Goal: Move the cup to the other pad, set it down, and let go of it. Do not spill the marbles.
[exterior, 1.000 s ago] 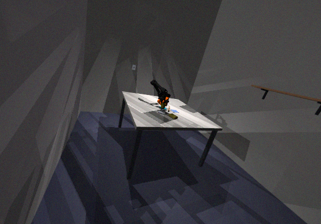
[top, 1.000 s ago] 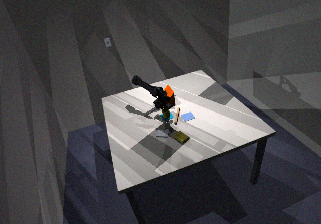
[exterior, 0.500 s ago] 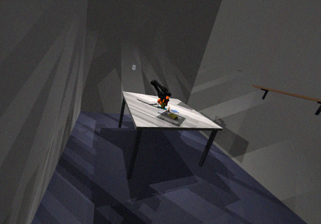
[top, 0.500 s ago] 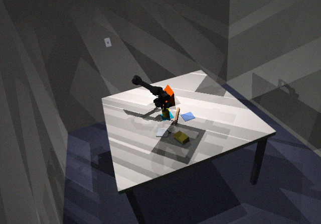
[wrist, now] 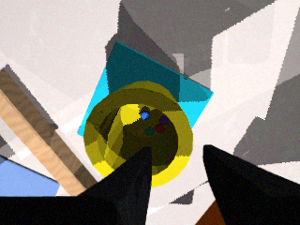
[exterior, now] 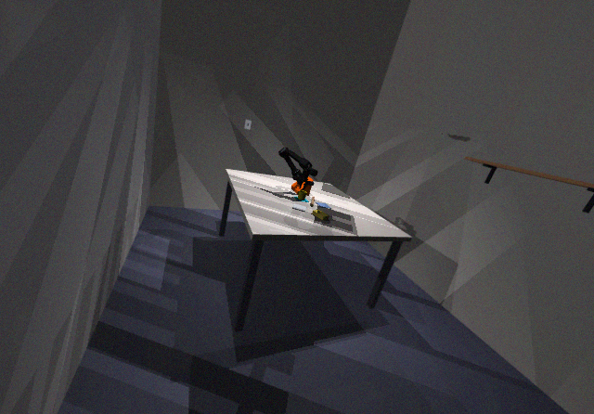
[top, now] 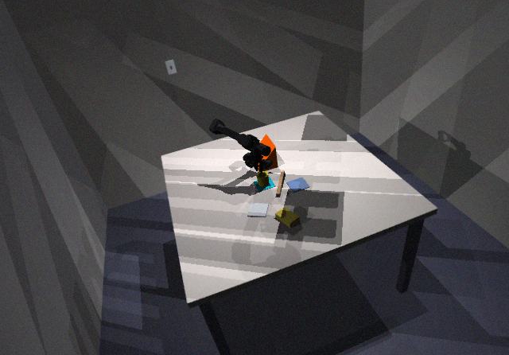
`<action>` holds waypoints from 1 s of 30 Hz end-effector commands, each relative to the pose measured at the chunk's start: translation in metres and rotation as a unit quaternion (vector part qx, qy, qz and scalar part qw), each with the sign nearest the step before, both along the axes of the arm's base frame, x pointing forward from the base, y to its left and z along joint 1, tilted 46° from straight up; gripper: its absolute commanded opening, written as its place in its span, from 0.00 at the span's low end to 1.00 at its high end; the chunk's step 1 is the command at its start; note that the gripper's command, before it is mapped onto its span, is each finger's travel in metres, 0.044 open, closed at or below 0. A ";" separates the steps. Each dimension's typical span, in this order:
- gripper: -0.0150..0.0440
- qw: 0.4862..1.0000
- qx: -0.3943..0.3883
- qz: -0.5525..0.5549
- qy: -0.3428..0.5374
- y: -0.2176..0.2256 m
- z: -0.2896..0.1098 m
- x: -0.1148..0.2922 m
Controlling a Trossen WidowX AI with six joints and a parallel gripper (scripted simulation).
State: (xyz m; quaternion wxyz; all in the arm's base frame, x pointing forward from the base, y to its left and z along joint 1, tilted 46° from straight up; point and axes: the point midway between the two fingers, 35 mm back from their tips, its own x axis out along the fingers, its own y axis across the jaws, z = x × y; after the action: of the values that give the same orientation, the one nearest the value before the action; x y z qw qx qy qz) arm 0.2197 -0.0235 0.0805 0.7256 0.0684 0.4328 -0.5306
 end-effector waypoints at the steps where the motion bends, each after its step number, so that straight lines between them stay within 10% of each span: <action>1: 0.50 1.000 0.001 -0.002 -0.001 0.004 0.004 0.000; 5: 0.50 1.000 0.000 -0.002 -0.001 0.007 0.007 -0.001; 16: 0.99 1.000 0.000 0.000 0.000 0.007 0.007 0.000; 30: 1.00 1.000 0.002 -0.001 0.000 0.040 0.038 -0.001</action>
State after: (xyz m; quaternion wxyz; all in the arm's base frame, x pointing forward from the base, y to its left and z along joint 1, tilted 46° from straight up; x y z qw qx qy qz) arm 0.2194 0.0088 0.1116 0.7269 0.0702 0.4332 -0.5282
